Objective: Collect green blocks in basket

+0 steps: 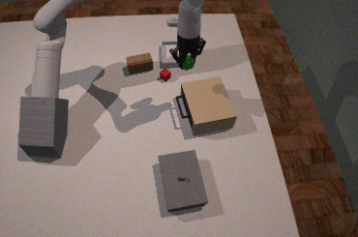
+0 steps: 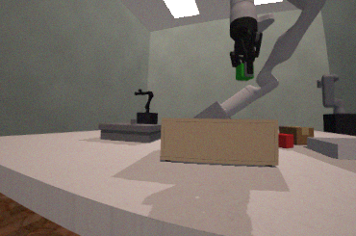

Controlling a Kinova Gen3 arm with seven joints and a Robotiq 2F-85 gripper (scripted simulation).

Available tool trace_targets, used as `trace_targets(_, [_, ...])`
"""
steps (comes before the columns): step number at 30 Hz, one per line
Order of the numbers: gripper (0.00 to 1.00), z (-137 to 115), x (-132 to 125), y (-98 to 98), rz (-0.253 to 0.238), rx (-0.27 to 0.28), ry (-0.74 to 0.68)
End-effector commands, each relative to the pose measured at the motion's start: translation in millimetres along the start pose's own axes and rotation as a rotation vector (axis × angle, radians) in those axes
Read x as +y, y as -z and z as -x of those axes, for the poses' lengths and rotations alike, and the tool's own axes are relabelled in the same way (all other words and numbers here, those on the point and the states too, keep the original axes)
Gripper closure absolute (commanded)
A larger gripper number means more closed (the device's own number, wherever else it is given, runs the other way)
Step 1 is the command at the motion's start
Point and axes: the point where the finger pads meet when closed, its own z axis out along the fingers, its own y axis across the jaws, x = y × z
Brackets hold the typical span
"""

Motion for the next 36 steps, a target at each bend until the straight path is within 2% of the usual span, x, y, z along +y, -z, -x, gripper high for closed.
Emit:
trace_targets(1, [0.9,-56.6,40.8,-0.6,0.006,0.008,0.175])
trace_targets(6, [0.9,-124.1,76.6,-4.9,0.003,0.024,0.296])
trace_targets(11, [0.9,-192.3,111.8,-8.4,0.003,0.028,0.326])
trace_targets(13, [0.9,-192.3,111.8,-8.4,0.003,0.028,0.326])
trace_targets(14, [0.9,-231.5,133.7,-9.7,0.003,0.028,0.326])
trace_targets(15, [0.9,-241.3,139.8,-9.9,0.003,0.028,0.326])
trace_targets(36, [0.9,-243.6,141.3,-10.3,0.003,0.028,0.326])
